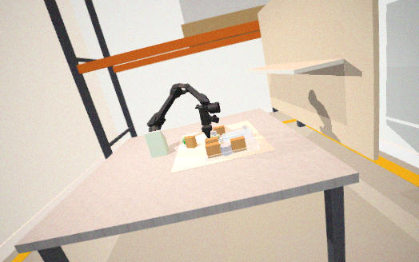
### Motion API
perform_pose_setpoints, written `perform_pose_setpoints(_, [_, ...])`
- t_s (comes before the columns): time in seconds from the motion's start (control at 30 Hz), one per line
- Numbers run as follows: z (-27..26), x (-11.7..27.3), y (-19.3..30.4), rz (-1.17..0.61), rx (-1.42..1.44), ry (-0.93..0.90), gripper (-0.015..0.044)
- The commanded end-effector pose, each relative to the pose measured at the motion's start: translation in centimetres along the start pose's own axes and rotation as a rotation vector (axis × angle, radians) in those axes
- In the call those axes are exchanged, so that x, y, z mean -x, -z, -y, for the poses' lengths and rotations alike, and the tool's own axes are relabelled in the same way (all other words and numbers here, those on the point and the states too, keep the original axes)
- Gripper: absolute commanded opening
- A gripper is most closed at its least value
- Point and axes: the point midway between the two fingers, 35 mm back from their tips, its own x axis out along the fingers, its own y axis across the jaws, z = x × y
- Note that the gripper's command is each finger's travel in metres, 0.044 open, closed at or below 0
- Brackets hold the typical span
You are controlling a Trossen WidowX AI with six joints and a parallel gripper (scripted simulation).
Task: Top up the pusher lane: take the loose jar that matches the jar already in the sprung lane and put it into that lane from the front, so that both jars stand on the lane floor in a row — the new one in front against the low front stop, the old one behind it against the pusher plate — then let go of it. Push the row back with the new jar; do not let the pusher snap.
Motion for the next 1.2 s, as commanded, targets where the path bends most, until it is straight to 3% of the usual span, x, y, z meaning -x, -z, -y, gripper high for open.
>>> perform_pose_setpoints(0.0, [-0.12, -0.08, -0.41, 0.017, 0.01, -0.008, 0.0])
perform_pose_setpoints(1.17, [-0.14, -0.8, -0.11, 0.017, 0.01, -0.009, 0.0])
